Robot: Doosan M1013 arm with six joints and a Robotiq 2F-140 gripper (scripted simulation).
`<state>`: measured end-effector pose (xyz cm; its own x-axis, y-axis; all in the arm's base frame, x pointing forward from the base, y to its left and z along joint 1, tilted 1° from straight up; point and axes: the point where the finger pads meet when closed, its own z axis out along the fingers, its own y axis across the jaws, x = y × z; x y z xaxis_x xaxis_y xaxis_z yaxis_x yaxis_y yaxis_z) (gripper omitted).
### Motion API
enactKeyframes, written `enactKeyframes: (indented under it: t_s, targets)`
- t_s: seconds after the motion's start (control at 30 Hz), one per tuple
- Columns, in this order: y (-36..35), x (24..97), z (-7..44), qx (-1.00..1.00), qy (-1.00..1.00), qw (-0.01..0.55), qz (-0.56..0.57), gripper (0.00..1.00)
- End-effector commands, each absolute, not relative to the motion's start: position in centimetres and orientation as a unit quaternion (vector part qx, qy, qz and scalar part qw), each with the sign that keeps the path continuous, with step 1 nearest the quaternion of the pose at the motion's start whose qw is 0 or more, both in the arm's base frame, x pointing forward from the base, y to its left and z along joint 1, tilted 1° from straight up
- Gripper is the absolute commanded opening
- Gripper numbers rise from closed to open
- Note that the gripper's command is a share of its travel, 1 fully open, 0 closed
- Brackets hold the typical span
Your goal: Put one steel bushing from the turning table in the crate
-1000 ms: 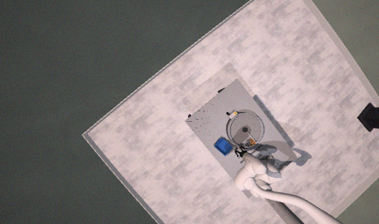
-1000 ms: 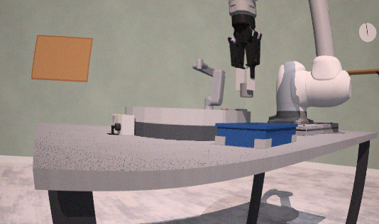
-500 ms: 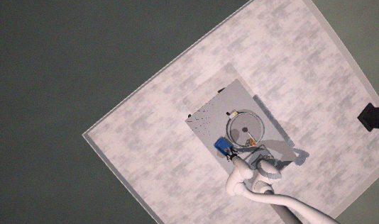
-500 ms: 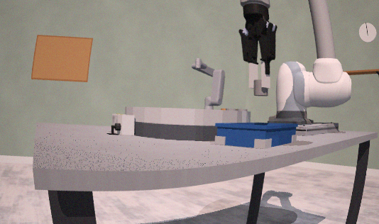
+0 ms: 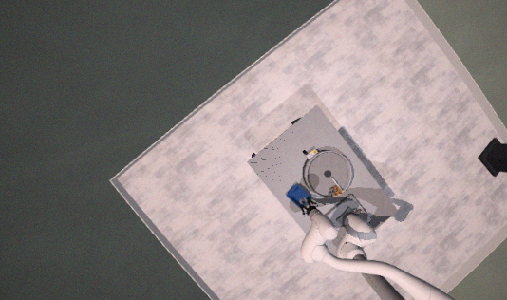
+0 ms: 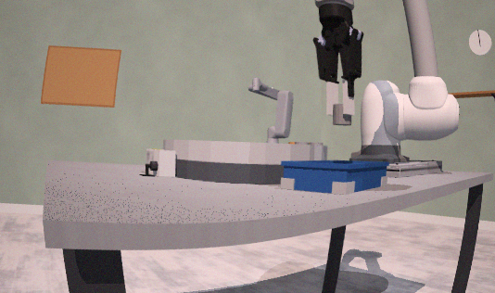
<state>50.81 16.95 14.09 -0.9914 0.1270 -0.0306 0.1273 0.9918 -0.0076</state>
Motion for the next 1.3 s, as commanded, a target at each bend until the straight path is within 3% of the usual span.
enactKeyframes:
  t_s: [0.0,0.8,1.27]
  targets:
    - [17.0,50.8,14.1,0.064,0.998,0.015,-0.005,0.00]
    - [17.0,50.8,13.9,0.064,0.998,0.015,-0.005,0.00]
    - [16.9,50.9,8.3,0.064,0.998,0.015,-0.005,0.00]
